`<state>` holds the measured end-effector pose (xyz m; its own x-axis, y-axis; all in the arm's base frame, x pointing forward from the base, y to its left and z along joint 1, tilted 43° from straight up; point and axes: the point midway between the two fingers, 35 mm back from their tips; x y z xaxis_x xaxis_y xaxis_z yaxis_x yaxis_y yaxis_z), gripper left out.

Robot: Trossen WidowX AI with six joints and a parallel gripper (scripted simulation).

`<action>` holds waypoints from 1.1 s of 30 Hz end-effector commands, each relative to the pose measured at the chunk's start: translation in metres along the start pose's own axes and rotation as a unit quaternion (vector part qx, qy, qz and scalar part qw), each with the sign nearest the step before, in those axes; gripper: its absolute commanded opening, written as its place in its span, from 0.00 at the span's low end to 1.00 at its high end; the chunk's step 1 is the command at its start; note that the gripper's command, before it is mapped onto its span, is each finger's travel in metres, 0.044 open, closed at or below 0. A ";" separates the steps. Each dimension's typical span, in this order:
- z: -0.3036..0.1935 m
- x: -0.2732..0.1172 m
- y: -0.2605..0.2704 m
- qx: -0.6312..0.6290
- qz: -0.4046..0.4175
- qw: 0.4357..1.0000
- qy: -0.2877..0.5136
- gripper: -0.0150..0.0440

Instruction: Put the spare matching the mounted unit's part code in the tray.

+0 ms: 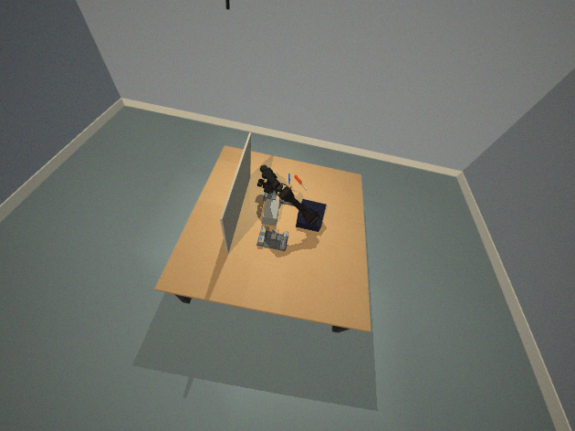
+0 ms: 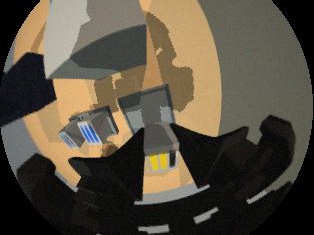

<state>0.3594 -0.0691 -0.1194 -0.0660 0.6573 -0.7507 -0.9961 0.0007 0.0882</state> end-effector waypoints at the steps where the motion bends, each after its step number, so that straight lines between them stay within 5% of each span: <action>1: 0.001 0.005 0.001 0.002 0.001 1.000 -0.004 0.25; 33: 0.003 0.034 0.006 0.002 0.001 1.000 -0.005 0.25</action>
<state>0.3528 -0.0475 -0.1400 -0.0664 0.6601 -0.7483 -0.9961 -0.0003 0.0882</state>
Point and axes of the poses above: the point midway between the two fingers, 35 mm back from their tips, its own x axis out along the fingers, its own y axis across the jaws, z = x × y, and after that the axes turned 6 degrees about x, right-handed
